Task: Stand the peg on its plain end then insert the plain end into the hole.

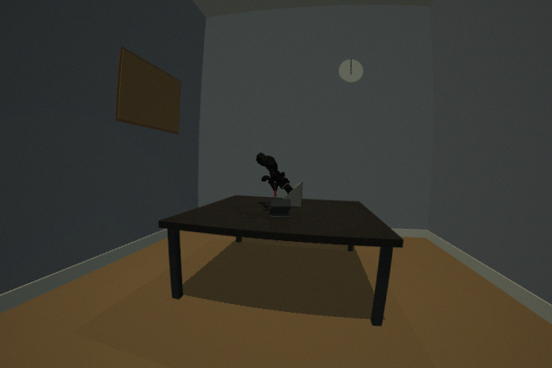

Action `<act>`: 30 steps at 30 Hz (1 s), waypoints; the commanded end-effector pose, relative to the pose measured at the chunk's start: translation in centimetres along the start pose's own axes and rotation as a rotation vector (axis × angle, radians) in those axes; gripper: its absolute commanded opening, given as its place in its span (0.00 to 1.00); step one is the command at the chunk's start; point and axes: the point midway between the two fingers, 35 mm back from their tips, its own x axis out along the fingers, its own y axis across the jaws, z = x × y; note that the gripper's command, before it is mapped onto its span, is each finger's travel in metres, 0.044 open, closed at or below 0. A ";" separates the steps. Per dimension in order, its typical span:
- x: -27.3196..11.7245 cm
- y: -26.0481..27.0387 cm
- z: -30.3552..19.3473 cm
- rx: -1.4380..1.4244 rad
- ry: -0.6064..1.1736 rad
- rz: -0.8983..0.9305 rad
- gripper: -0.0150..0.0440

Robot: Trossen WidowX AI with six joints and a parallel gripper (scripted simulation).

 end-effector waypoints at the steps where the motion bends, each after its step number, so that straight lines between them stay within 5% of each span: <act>1: -0.1 0.1 0.7 -0.034 -0.034 -0.007 0.25; 30: 0.1 -0.7 4.3 -0.174 -0.180 -0.078 0.25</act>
